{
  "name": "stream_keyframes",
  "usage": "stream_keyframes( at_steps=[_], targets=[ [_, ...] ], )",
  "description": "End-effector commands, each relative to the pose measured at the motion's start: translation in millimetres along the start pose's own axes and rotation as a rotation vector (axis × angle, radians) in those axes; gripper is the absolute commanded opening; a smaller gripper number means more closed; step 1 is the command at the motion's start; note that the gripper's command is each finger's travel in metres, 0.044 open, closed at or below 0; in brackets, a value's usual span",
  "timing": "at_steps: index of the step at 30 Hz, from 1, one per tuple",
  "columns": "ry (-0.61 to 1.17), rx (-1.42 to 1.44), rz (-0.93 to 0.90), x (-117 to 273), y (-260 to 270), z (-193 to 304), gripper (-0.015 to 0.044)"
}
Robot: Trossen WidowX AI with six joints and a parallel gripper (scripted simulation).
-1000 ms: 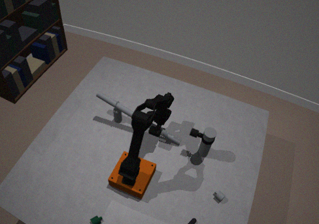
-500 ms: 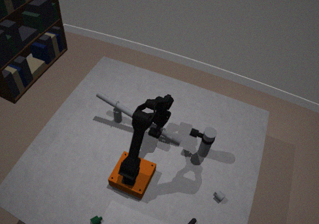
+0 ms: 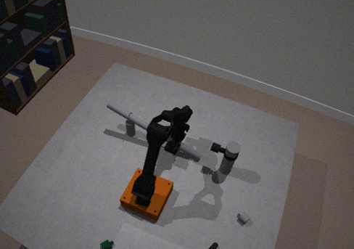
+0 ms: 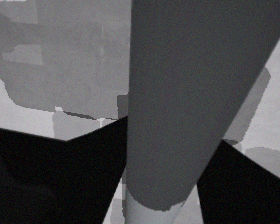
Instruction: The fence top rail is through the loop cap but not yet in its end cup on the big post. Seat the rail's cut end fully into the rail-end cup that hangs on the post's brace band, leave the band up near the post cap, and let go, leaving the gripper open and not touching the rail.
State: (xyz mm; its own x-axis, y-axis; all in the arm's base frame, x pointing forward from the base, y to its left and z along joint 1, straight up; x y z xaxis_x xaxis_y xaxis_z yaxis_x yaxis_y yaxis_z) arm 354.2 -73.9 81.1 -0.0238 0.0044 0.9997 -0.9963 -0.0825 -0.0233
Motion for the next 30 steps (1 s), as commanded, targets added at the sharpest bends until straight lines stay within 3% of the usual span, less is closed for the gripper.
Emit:
stream_keyframes(
  at_steps=[1,6,12,22,30],
  targets=[
    [0.002,0.005,0.004,-1,-1,0,0.013],
    [0.002,0.005,0.004,5,0,0,0.0],
    [0.057,-0.001,-0.015,19,0,0,0.0],
    [0.301,-0.012,-0.076,86,3,-4,0.0],
    [0.305,-0.012,-0.077,87,3,-4,0.0]
  ],
)
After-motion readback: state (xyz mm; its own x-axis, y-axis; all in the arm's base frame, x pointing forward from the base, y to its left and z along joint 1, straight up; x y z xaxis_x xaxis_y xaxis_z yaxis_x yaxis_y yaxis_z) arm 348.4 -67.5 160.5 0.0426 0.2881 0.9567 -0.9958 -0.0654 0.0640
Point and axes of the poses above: the point midway between the two fingers, 35 mm back from their tips, its own x axis back along the fingers, its own y axis across the jaws, z = x × y, the point moved 8 cm from there along x, back along the fingers, and after that the axes turned 15 degrees about x, right-handed, at the moved point
